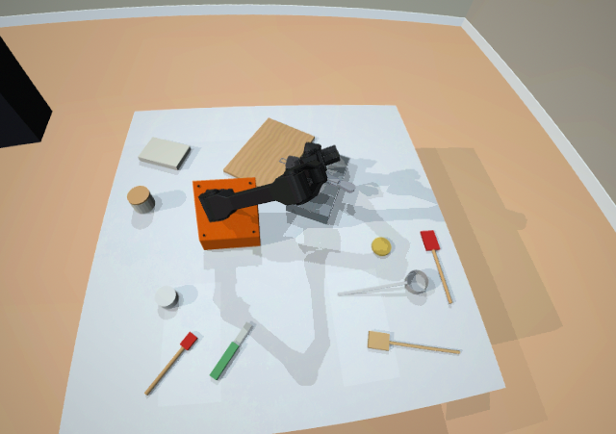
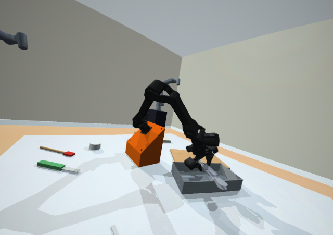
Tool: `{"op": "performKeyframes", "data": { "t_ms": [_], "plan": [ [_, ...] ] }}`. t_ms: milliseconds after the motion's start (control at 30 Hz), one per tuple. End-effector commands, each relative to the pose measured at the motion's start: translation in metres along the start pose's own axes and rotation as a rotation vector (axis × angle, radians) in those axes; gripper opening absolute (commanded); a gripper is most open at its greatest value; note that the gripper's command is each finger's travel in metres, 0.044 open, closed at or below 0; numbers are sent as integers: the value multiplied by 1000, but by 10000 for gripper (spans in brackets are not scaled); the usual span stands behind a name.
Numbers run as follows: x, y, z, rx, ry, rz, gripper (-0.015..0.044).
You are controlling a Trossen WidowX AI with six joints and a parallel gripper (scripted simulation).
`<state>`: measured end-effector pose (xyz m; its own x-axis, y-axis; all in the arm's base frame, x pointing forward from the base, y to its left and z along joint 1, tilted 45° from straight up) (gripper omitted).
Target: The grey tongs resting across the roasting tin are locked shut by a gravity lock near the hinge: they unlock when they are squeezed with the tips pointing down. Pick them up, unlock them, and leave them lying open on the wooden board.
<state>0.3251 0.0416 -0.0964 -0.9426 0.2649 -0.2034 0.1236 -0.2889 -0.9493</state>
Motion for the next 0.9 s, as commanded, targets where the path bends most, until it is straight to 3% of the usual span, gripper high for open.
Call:
{"op": "performKeyframes", "data": {
  "t_ms": [0, 133, 267, 800, 867],
  "plan": [
    [0, 8, 1, 3, -1, -1, 260],
    [1, 11, 2, 3, -1, -1, 260],
    [1, 7, 1, 1, 1, -1, 155],
    [1, 7, 1, 1, 1, -1, 48],
    [1, 7, 1, 1, 1, -1, -4]
  ]
}}
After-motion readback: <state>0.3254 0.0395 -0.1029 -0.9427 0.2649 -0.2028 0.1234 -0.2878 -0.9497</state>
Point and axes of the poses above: the point midway between the two fingers, 35 mm back from their tips, its own y axis out along the fingers, its own z axis across the jaws, x = y × z, the point moved 10 cm from there along -y, back along the fingers, and after that the axes turned 4 degrees about -y, right-handed, at the moved point
